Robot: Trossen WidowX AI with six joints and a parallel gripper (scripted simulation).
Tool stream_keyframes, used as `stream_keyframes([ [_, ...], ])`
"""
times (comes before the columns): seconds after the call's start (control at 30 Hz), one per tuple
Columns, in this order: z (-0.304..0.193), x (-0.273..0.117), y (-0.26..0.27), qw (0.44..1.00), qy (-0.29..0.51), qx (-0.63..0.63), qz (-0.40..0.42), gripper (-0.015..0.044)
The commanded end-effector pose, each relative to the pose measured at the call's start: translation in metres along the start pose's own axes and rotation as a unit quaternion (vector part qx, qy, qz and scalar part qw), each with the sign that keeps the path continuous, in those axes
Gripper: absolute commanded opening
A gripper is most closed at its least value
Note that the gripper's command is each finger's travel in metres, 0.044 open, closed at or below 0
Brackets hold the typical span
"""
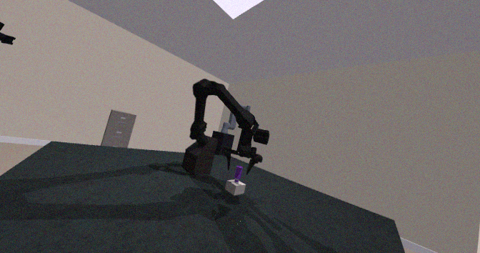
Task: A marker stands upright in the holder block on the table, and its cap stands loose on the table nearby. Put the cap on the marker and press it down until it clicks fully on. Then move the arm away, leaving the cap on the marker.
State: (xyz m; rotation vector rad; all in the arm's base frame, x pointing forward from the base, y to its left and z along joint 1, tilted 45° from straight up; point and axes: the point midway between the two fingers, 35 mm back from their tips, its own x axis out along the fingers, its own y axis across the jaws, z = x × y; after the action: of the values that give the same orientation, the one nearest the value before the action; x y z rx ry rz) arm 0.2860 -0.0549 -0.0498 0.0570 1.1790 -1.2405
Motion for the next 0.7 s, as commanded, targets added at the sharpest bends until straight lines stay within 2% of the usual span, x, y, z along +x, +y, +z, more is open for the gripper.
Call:
stream_keyframes([
  [0.0, 0.002, -0.053, 0.004, 1.000, -0.004, 0.005, 0.014, 0.0440],
  [0.07, 0.001, -0.066, 0.002, 1.000, -0.004, 0.006, 0.013, 0.0440],
  [0.23, 0.001, -0.066, 0.002, 1.000, -0.004, 0.006, 0.013, 0.0440],
  [0.33, 0.000, -0.064, 0.002, 0.998, -0.005, -0.060, 0.013, 0.0361],
  [0.53, -0.001, -0.057, 0.002, 0.947, -0.008, -0.320, 0.010, 0.0204],
  [0.67, -0.001, -0.056, 0.002, 0.938, -0.009, -0.347, 0.010, 0.0099],
])
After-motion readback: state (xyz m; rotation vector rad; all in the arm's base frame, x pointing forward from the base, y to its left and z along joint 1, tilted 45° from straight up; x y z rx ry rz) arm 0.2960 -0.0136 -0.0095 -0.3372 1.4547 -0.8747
